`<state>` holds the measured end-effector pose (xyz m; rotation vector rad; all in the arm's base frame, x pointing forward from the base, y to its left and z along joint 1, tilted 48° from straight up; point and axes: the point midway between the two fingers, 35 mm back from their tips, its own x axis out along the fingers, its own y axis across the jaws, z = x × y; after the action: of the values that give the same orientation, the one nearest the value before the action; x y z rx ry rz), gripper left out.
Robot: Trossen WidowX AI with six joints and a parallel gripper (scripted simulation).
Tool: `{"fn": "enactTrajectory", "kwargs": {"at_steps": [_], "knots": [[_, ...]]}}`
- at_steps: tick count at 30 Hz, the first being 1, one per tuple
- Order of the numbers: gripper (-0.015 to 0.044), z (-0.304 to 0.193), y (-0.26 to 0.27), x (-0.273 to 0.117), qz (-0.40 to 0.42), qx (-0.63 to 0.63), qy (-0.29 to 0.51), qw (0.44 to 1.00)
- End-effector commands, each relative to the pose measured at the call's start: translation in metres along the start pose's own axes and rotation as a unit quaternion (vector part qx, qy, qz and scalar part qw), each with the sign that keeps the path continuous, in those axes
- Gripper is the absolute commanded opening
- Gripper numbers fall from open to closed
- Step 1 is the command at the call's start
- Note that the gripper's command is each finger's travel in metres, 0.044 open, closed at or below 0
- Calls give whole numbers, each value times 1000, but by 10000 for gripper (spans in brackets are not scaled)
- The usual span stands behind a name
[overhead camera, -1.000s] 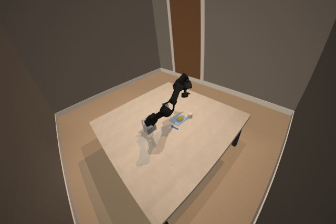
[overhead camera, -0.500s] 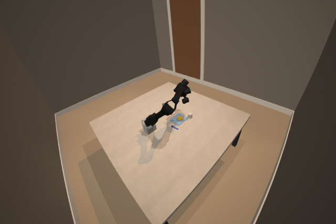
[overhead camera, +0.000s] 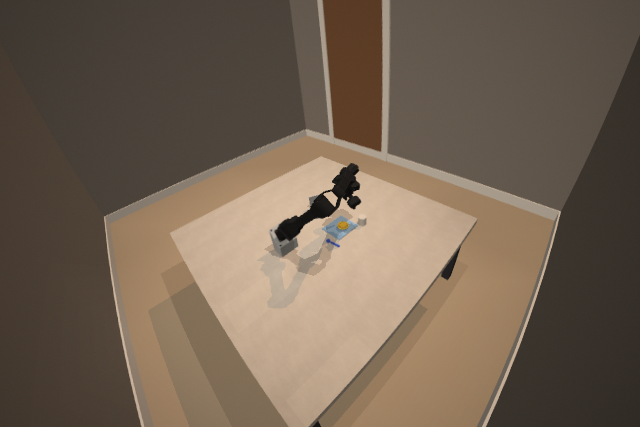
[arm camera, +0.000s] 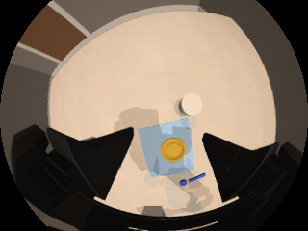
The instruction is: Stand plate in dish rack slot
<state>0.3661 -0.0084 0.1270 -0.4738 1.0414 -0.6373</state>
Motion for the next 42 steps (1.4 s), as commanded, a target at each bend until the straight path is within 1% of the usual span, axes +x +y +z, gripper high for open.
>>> {"fn": "enactTrajectory", "kwargs": {"at_steps": [1, 10, 20, 42], "knots": [[400, -23, -4, 18, -11, -65, 52, 996], [400, -63, -23, 40, -19, -172, 142, 975], [400, -64, -23, 41, -19, -174, 143, 974], [400, -74, -24, 75, -18, -174, 143, 974]]}}
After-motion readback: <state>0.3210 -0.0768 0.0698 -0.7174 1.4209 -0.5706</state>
